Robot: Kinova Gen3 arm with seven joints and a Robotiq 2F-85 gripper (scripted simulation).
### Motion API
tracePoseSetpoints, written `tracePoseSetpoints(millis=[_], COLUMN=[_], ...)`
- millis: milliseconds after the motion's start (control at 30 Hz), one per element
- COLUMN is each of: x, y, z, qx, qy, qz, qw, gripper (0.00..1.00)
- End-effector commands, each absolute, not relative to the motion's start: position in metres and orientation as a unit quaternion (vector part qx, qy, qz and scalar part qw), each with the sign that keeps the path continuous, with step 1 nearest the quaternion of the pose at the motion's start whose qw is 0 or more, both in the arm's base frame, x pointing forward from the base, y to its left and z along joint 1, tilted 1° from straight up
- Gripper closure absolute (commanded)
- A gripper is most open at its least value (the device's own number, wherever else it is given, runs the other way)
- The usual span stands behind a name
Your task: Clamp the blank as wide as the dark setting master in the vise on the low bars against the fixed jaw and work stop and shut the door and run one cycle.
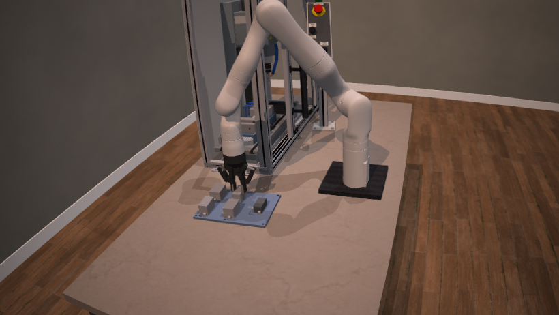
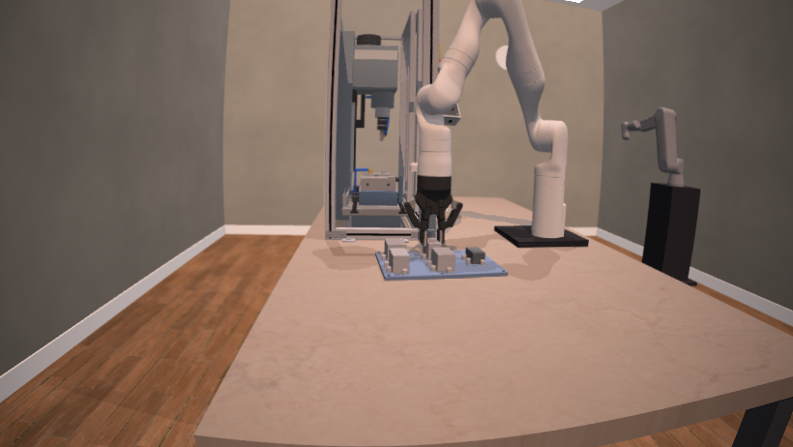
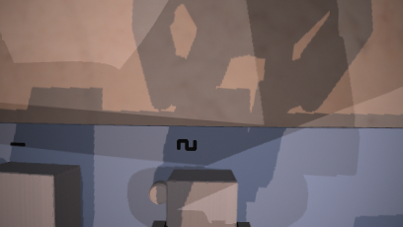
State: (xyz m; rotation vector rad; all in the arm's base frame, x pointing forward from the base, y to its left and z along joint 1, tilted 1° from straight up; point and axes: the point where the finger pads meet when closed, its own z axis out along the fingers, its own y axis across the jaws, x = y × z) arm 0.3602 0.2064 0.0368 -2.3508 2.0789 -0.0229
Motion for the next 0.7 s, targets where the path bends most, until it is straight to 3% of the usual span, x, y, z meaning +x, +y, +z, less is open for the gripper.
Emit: tracePoseSetpoints(millis=[0,667], x=[0.361,0.360], y=[0.207,0.207], z=[0.037,0.073], qx=[-0.749,-0.749], qy=[0.662,0.662], qz=[-0.007,-0.008], qw=[0.003,0.003], gripper=[0.90,0.90])
